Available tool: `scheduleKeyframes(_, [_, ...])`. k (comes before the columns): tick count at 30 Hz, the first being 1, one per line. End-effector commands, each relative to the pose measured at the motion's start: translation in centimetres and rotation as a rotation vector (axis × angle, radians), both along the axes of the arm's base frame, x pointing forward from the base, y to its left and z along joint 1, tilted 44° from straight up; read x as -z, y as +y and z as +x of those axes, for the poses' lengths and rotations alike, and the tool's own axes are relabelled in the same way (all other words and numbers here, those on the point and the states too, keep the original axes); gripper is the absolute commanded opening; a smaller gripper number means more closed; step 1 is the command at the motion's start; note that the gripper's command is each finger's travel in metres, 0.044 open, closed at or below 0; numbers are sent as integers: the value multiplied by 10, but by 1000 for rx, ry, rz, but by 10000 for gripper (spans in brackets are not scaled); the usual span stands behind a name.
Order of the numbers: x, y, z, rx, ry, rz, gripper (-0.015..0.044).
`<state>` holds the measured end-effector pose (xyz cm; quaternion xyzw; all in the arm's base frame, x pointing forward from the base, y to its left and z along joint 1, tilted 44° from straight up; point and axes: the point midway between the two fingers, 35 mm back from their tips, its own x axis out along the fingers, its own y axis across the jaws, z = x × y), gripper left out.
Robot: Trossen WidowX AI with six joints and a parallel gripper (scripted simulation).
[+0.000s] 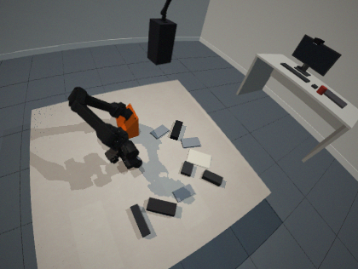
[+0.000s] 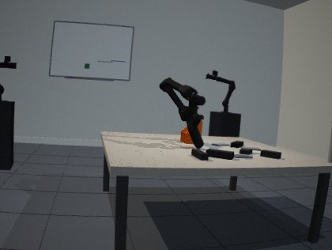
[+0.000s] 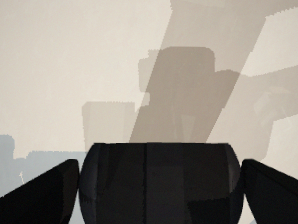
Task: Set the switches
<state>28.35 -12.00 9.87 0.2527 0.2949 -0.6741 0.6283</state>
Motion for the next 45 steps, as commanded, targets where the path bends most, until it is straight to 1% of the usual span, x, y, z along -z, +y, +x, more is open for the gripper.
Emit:
scheduleKeyframes(1, [1, -6, -2, 9, 10, 6, 338])
scheduleKeyframes(45, [-4, -41, -3, 9, 10, 3, 338])
